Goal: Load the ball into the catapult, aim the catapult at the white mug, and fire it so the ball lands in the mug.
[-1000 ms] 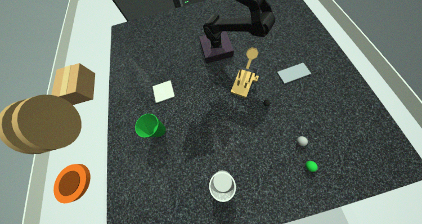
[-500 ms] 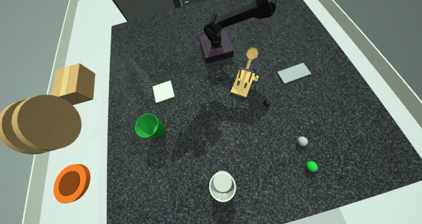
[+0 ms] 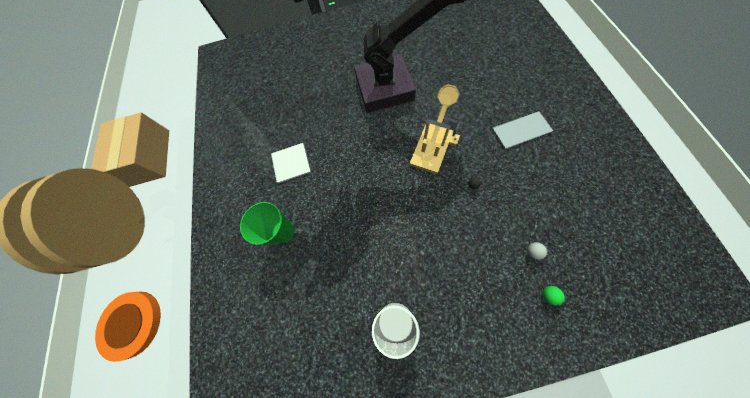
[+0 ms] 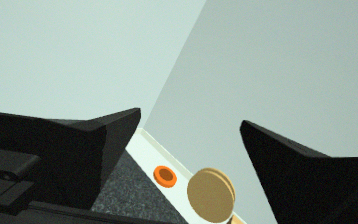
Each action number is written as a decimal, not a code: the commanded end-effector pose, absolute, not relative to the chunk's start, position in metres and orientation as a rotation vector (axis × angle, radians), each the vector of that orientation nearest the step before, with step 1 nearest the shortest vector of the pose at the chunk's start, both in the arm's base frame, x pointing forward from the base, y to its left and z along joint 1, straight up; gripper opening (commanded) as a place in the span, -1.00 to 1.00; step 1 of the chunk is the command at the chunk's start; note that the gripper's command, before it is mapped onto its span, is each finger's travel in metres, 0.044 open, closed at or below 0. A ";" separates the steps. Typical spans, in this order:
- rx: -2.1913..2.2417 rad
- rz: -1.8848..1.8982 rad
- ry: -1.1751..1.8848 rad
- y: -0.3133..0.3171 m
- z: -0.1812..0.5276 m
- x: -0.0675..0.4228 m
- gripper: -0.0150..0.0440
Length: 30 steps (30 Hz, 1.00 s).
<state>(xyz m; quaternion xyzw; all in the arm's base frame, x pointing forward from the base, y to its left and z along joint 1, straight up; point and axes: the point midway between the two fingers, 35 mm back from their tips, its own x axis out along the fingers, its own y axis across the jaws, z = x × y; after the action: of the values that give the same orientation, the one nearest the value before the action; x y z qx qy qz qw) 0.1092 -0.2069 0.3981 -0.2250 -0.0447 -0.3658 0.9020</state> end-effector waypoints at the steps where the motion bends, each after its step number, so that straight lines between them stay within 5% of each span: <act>1: -0.351 -0.713 -0.100 -0.211 0.392 0.122 1.00; 30: 0.465 -0.301 0.215 -0.160 0.302 0.266 1.00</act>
<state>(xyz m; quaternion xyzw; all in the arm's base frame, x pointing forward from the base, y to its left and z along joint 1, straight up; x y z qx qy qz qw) 0.2546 -0.1712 0.3108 0.1999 0.0811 -0.1614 0.9630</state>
